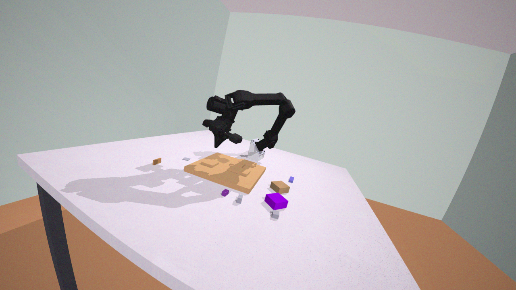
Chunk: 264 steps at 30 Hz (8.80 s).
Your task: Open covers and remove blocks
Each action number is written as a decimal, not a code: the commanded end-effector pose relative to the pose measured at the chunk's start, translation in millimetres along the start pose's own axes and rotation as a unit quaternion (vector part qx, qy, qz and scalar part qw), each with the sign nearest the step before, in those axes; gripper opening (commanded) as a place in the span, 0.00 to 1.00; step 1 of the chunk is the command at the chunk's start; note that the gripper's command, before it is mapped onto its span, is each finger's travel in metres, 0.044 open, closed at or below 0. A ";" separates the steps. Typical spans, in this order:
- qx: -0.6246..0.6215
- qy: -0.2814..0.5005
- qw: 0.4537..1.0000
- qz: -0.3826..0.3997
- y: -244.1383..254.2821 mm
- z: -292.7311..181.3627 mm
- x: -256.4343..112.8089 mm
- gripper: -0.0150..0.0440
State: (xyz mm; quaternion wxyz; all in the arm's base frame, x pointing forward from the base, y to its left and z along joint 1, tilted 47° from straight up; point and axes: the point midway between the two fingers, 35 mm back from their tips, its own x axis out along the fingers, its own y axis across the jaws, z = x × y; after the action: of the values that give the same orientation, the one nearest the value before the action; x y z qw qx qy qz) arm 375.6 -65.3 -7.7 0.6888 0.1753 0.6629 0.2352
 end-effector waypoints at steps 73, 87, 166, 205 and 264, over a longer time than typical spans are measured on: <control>-0.043 0.011 0.993 0.107 -9.5 -39.4 61.7 0.25; -0.044 0.011 0.993 0.107 -6.0 -40.5 75.0 0.25; -0.045 0.009 0.993 0.108 0.4 30.8 80.2 0.25; -0.045 0.009 0.993 0.107 -4.3 48.5 48.7 0.25; 0.673 0.087 0.732 0.069 126.5 -94.5 -9.3 0.25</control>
State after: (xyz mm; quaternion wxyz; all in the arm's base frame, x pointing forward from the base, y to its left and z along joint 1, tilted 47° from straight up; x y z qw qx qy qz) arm 272.5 25.9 62.8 0.3193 0.6110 0.6948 -0.2050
